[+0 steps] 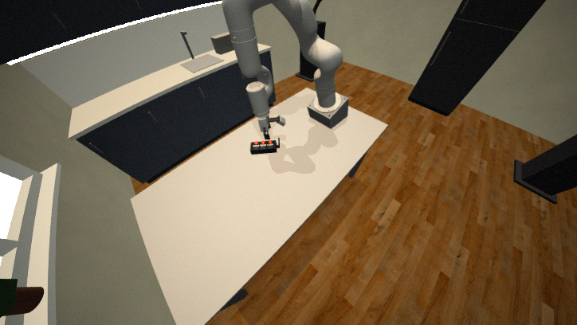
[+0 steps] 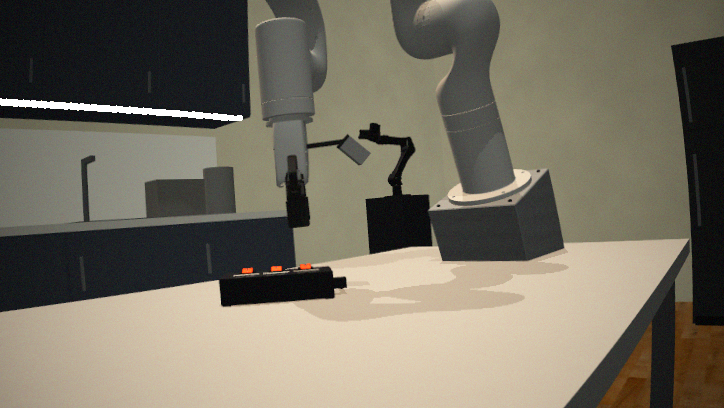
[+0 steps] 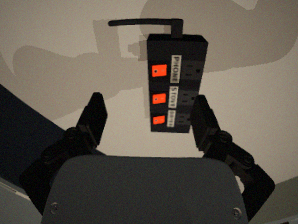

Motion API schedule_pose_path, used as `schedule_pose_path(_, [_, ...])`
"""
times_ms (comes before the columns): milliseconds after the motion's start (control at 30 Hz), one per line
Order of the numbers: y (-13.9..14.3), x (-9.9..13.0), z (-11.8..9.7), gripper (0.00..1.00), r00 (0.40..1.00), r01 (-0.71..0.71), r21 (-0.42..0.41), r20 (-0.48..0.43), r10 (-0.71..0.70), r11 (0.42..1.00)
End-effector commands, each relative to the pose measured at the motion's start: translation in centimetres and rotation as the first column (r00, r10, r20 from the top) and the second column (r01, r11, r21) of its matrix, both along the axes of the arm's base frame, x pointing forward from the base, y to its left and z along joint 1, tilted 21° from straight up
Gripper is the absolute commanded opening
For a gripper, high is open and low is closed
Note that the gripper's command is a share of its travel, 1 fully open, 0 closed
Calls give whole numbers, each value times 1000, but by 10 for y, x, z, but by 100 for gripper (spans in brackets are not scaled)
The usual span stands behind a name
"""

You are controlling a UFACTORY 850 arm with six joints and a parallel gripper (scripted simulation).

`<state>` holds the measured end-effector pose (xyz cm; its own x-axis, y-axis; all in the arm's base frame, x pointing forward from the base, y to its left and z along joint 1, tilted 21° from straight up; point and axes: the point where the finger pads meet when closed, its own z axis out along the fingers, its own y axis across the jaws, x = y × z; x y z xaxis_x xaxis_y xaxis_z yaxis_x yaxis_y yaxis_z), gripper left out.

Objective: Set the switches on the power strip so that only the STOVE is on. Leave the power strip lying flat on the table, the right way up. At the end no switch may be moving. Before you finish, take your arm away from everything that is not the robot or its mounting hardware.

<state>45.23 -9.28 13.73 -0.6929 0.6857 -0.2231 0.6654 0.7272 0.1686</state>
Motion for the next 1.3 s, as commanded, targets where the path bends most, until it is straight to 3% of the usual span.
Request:
schedule_pose_path(0, [0, -1, -3, 100, 996, -46, 13, 80, 45, 999])
schedule_pose_path(233, [0, -1, -4, 100, 995, -59, 6, 78, 59, 998])
schedule_pose_path(267, [0, -1, -4, 0, 995, -59, 6, 78, 59, 998])
schedule_pose_path(1267, [0, -1, -4, 0, 995, -59, 6, 78, 59, 998])
